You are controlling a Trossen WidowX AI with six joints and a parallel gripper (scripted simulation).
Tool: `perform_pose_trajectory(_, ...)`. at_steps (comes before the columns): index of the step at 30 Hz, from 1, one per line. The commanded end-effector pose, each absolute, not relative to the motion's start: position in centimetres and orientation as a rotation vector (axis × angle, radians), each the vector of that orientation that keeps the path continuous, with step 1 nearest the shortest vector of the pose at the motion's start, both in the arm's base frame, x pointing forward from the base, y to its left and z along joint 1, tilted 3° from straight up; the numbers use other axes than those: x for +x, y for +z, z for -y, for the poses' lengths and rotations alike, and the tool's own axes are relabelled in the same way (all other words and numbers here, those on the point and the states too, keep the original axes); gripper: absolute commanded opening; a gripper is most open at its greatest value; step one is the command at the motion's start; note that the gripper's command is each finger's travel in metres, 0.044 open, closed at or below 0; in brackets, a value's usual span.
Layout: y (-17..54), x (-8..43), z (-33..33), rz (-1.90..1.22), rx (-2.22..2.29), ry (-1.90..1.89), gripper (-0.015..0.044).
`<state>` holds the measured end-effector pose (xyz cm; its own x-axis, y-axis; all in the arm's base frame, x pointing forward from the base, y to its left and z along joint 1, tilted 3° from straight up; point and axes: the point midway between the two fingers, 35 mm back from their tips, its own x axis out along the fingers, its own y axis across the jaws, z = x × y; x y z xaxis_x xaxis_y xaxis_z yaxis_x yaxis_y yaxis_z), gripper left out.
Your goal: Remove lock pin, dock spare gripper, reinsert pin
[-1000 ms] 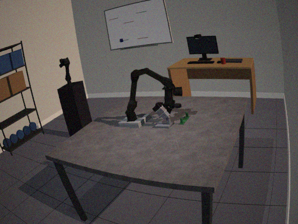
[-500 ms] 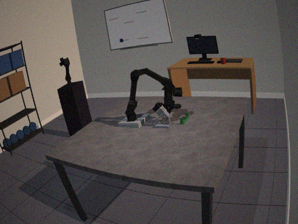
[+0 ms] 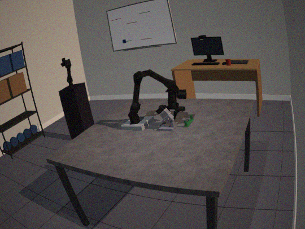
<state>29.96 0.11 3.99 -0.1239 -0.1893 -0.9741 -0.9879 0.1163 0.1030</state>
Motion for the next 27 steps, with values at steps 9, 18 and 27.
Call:
perform_pose_trajectory(9,5.3,29.9,-1.2,-1.496,-1.213,1.122,0.02)
perform_pose_trajectory(18,6.6,29.9,-2.2,-1.508,-1.217,1.134,0.02)
perform_pose_trajectory(27,7.9,29.8,-3.2,-1.518,-1.221,1.145,0.02)
